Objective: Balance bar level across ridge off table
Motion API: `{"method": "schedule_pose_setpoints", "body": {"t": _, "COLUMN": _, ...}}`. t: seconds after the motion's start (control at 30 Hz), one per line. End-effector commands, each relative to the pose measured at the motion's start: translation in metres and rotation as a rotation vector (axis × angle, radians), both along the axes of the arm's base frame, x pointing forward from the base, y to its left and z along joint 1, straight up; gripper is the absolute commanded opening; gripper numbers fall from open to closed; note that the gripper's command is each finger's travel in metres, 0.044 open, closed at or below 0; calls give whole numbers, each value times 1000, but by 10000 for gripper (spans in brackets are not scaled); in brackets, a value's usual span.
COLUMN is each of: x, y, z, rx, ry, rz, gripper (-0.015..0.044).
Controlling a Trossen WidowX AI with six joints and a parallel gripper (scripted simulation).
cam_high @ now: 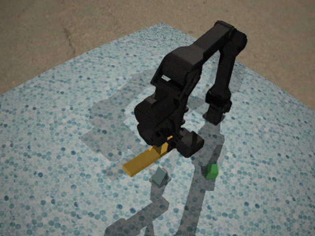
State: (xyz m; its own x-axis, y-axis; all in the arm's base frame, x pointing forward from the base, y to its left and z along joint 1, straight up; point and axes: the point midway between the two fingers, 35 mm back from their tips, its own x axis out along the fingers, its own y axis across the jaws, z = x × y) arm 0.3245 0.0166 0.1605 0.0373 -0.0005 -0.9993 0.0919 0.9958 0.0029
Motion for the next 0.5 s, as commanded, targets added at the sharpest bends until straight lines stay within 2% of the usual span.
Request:
{"method": "schedule_pose_setpoints", "body": {"t": 0.0, "x": -5, "y": 15, "z": 1, "rx": 3, "ry": 2, "rz": 30, "gripper": 0}}
{"method": "schedule_pose_setpoints", "body": {"t": 0.47, "x": -8, "y": 27, "z": -11, "rx": 3, "ry": 2, "rz": 59, "gripper": 0}}
